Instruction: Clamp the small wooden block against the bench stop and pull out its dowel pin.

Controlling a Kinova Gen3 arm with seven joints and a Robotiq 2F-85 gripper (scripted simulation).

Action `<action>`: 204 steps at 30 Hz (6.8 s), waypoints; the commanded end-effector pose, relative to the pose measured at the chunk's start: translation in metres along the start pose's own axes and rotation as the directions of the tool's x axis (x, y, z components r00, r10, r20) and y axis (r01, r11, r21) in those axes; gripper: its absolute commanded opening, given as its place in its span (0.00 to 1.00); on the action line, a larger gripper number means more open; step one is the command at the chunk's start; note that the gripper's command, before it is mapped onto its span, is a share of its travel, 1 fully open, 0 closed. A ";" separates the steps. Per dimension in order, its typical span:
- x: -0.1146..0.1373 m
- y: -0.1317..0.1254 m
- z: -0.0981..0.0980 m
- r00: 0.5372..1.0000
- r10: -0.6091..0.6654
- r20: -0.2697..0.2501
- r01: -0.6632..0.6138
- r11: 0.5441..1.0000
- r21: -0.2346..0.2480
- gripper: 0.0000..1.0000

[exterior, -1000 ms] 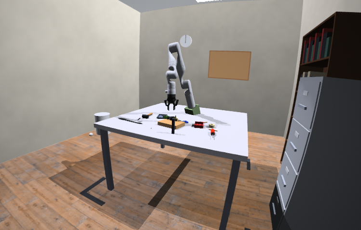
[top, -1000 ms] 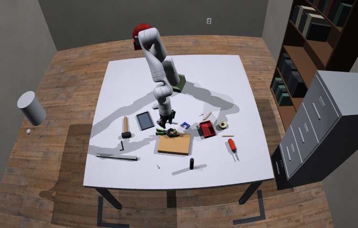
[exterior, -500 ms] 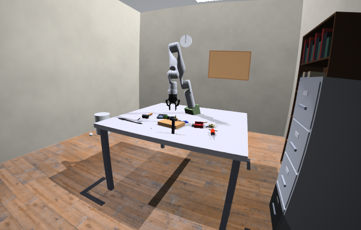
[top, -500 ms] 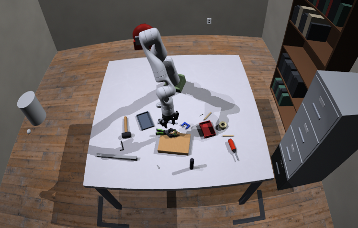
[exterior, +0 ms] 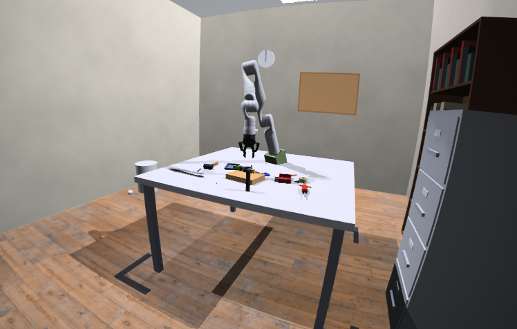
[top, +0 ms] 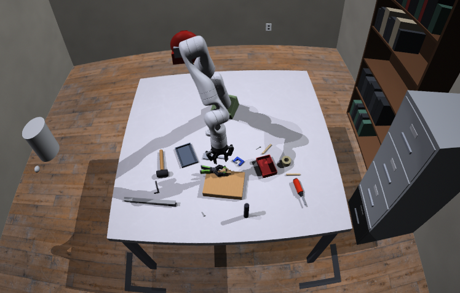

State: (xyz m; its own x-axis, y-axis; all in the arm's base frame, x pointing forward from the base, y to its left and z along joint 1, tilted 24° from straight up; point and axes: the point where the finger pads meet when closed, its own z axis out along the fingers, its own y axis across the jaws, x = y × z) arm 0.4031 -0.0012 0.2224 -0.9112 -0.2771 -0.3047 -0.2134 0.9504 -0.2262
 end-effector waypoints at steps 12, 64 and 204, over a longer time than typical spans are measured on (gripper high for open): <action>-0.006 0.010 -0.003 0.984 0.176 0.011 -0.176 0.984 0.005 0.54; -0.015 0.022 -0.008 0.914 0.405 0.027 -0.405 0.914 -0.001 0.54; -0.016 0.023 0.030 0.914 0.405 0.027 -0.405 0.914 -0.001 0.34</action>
State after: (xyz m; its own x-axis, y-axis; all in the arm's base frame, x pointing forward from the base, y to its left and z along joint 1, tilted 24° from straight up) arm 0.4233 0.0203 0.1935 -0.9103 0.1280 -0.3937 0.1739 0.9813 -0.0830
